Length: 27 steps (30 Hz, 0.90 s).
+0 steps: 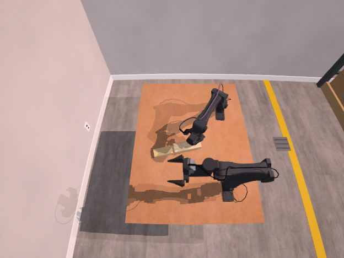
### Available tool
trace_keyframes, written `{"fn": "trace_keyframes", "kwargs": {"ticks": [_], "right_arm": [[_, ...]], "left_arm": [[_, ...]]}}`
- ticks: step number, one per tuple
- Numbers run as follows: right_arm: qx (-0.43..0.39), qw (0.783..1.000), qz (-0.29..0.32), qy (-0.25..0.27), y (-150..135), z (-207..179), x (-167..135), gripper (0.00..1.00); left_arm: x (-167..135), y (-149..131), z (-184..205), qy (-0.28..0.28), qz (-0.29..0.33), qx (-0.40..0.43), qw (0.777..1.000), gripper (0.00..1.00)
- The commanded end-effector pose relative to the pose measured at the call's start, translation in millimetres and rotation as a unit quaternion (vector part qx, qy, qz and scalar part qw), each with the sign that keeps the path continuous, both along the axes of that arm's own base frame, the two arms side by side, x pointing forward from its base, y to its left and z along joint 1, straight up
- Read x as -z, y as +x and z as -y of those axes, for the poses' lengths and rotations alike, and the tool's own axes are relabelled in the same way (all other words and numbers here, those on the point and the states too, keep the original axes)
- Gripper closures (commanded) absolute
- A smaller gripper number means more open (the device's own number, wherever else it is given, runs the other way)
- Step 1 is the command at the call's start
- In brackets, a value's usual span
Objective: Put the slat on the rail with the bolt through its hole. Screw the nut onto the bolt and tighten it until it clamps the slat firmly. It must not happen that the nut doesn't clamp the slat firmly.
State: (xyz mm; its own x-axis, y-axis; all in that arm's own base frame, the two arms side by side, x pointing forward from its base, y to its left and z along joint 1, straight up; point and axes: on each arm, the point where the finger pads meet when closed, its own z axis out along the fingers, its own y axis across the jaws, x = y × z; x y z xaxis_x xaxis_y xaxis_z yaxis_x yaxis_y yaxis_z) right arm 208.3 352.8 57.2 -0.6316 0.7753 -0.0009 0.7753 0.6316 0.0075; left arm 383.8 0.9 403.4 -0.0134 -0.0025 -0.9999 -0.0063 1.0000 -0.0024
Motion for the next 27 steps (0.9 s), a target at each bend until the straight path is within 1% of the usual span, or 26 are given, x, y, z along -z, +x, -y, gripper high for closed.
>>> {"fn": "trace_keyframes", "kwargs": {"ticks": [1, 10, 13, 15, 27], "right_arm": [[0.000, 1.000, 0.004, 0.005, 1, -1, -5, 0.66], [0.000, 1.000, 0.004, 0.005, 1, -1, -5, 0.66], [0.000, 1.000, 0.004, 0.005, 1, -1, -5, 0.66], [0.000, 1.000, 0.004, 0.005, 1, -1, -5, 0.66], [0.000, 1.000, 0.004, 0.005, 1, -1, -5, 0.66]], "left_arm": [[-5, -1, 0, 0.000, 0.006, 0.000, 1.000, 0.00], [-5, -1, 0, 0.000, 0.006, 0.000, 1.000, 0.00], [0, 5, 7, -0.010, -0.011, 0.008, 1.000, 0.00], [0, 5, 7, -0.010, -0.011, 0.008, 1.000, 0.00], [37, 35, 44, -0.060, -0.111, 0.046, 0.991, 0.00]]}}
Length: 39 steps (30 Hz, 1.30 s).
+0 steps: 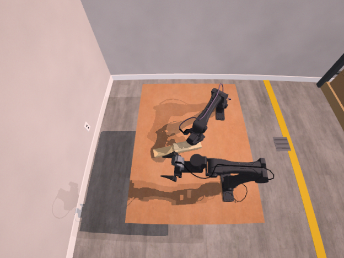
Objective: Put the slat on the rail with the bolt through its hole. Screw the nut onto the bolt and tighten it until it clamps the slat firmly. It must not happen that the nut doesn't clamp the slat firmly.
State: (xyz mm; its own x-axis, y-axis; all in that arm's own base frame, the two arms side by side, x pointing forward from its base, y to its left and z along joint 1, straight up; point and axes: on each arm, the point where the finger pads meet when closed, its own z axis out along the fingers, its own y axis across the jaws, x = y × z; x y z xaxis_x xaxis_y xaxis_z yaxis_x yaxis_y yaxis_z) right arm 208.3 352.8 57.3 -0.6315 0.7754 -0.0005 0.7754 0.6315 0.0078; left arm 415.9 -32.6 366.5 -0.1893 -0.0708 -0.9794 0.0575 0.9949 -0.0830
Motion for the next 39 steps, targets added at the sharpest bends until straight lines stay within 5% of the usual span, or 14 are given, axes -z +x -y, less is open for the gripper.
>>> {"fn": "trace_keyframes", "kwargs": {"ticks": [1, 39], "right_arm": [[0.000, 1.000, 0.004, 0.005, 1, -1, -4, 0.66], [0.000, 1.000, 0.004, 0.005, 1, -1, -4, 0.66]], "left_arm": [[3, 5, 14, -0.026, -0.033, 0.012, 0.999, 0.00], [115, 27, 123, -0.098, -0.309, 0.045, 0.945, 0.00]]}}
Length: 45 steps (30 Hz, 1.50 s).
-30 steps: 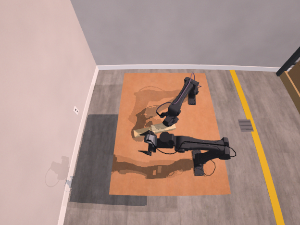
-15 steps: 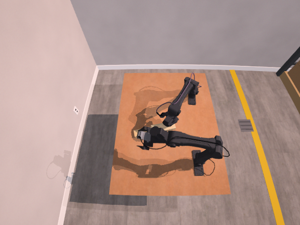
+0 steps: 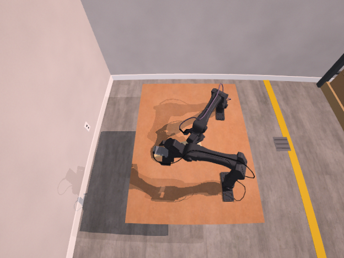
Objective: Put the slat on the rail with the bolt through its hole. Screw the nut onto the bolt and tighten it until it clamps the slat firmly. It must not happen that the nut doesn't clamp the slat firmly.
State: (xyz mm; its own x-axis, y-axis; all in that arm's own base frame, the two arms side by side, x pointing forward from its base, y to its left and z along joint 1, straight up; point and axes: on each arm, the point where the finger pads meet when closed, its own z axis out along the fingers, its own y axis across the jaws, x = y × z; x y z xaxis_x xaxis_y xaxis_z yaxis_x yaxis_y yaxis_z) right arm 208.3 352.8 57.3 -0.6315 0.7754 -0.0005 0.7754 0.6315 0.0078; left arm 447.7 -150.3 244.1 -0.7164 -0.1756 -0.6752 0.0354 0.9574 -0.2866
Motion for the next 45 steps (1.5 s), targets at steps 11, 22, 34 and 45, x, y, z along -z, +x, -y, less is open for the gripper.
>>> {"fn": "trace_keyframes", "kwargs": {"ticks": [11, 22, 34, 45], "right_arm": [[0.000, 1.000, 0.004, 0.005, 1, -1, -4, 0.66], [0.000, 1.000, 0.004, 0.005, 1, -1, -4, 0.66], [0.000, 1.000, 0.004, 0.005, 1, -1, -4, 0.66], [0.000, 1.000, 0.004, 0.005, 1, -1, -4, 0.66]], "left_arm": [[33, -15, 42, -0.010, -0.112, -0.004, 0.994, 0.00], [65, -30, 68, 0.004, -0.188, -0.011, 0.982, 0.00], [100, -53, 96, 0.028, -0.270, -0.023, 0.962, 0.00], [136, -86, 121, 0.071, -0.352, -0.045, 0.932, 0.00]]}}
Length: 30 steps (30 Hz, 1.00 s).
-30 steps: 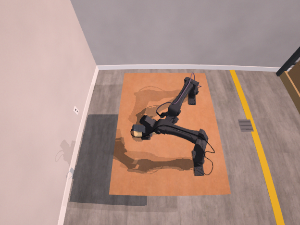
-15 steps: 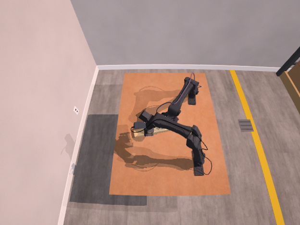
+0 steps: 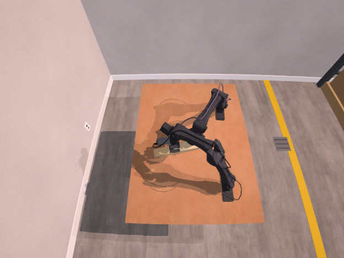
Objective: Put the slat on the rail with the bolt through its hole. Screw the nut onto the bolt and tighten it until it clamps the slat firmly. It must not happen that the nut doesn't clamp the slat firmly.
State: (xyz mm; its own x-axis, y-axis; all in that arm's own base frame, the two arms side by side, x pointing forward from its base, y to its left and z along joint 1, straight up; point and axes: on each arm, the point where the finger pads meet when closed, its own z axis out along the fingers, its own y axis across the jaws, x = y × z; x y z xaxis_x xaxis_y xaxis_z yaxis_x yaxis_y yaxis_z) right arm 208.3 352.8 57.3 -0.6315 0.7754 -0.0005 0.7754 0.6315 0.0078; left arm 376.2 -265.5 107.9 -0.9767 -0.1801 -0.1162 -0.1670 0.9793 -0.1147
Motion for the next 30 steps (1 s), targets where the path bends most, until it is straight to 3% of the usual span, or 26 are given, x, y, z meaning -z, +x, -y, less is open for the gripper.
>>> {"fn": "trace_keyframes", "kwargs": {"ticks": [1, 9, 30], "right_arm": [[0.000, 1.000, 0.004, 0.005, 1, -1, -4, 0.66], [0.000, 1.000, 0.004, 0.005, 1, -1, -4, 0.66], [0.000, 1.000, 0.004, 0.005, 1, -1, -4, 0.66]], "left_arm": [[3, -17, 8, 0.018, -0.037, -0.014, 0.999, 0.00], [16, -32, 15, 0.044, -0.067, -0.020, 0.997, 0.00], [12, -30, 13, 0.041, -0.064, -0.022, 0.997, 0.00]]}}
